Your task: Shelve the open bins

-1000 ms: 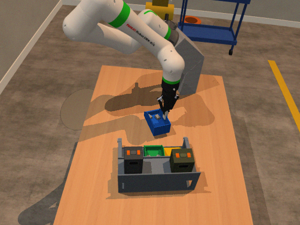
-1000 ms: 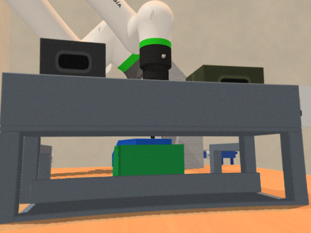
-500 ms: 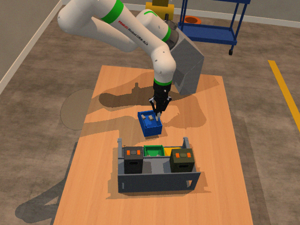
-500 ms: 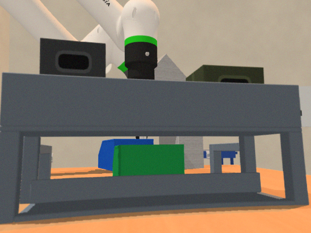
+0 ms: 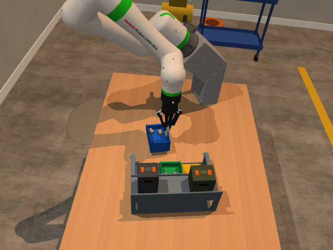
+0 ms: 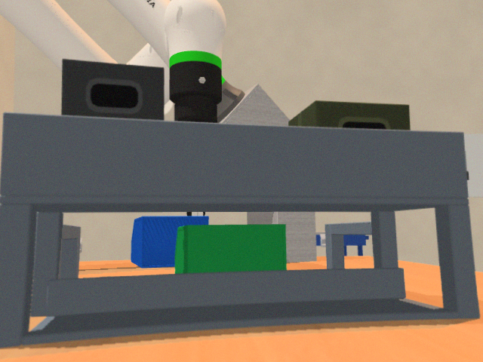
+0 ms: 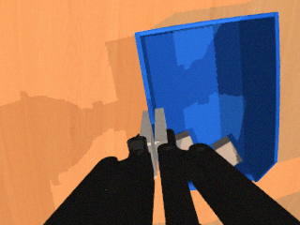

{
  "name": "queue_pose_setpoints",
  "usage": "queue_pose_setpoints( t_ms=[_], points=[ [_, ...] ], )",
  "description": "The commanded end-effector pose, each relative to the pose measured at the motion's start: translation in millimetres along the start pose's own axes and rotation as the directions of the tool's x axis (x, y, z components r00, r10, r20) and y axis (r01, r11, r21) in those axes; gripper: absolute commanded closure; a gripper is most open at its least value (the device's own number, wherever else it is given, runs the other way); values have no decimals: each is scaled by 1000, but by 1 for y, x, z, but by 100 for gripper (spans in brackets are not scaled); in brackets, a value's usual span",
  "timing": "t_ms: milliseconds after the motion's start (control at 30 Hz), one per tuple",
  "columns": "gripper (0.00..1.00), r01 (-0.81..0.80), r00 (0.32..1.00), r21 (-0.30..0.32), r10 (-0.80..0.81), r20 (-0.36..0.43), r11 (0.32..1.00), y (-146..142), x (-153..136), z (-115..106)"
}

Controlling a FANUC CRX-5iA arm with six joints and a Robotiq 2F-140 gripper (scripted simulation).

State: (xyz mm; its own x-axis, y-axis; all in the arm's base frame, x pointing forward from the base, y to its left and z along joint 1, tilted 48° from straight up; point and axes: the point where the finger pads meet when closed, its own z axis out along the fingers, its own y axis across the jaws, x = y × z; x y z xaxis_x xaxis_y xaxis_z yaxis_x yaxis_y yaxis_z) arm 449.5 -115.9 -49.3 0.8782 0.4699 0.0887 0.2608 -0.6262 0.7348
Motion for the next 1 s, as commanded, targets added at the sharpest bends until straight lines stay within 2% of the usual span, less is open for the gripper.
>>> queue_pose_setpoints(
  t_ms=[0, 600, 967],
  points=[
    [100, -16, 1000, 1, 16, 0, 1000, 9, 1, 0],
    [100, -85, 996, 1, 85, 0, 996, 48, 6, 1],
    [100, -104, 995, 1, 104, 0, 995, 59, 7, 1]
  ],
)
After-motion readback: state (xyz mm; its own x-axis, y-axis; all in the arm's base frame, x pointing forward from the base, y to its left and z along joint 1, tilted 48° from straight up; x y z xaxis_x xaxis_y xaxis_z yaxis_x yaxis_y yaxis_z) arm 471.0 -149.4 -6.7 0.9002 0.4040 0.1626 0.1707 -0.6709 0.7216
